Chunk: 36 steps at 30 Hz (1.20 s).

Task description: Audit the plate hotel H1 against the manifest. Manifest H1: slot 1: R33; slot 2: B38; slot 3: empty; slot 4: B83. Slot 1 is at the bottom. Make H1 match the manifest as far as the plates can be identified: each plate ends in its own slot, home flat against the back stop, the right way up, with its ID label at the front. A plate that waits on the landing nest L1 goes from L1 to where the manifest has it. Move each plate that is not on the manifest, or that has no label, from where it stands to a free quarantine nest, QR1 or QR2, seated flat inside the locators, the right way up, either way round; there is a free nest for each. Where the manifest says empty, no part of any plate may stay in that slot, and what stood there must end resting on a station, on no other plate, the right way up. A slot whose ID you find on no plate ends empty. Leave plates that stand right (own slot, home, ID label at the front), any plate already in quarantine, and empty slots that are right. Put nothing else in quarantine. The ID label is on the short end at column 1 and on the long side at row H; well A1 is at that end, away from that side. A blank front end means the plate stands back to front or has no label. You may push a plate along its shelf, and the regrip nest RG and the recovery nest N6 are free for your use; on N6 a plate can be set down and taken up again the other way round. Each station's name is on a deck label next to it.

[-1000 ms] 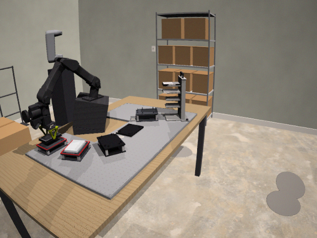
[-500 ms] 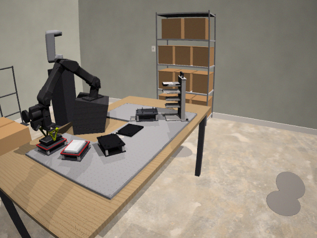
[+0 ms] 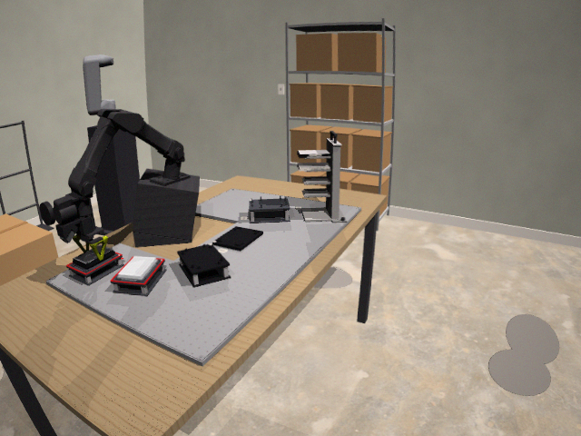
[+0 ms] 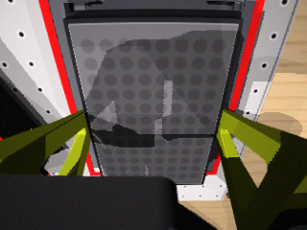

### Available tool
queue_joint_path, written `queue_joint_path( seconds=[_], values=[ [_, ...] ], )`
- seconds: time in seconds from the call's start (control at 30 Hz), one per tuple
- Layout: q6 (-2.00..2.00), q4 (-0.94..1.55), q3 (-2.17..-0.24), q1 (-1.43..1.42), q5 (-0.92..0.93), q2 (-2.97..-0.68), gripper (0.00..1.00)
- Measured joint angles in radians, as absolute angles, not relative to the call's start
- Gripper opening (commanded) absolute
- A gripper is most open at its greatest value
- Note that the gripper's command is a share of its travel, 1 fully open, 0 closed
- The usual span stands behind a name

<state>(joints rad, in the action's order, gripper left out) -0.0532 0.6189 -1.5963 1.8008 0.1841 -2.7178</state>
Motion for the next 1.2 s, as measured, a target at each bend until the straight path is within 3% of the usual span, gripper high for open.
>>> queue_joint_path(
  seconds=[0.53,0.57,1.2],
  values=[
    [-0.049,0.605,-1.613,1.796,0.184,-2.742,0.86],
    [-0.049,0.606,-1.613,1.796,0.184,-2.742,1.0],
    [-0.05,0.617,-1.613,1.796,0.184,-2.735,1.0]
  ],
)
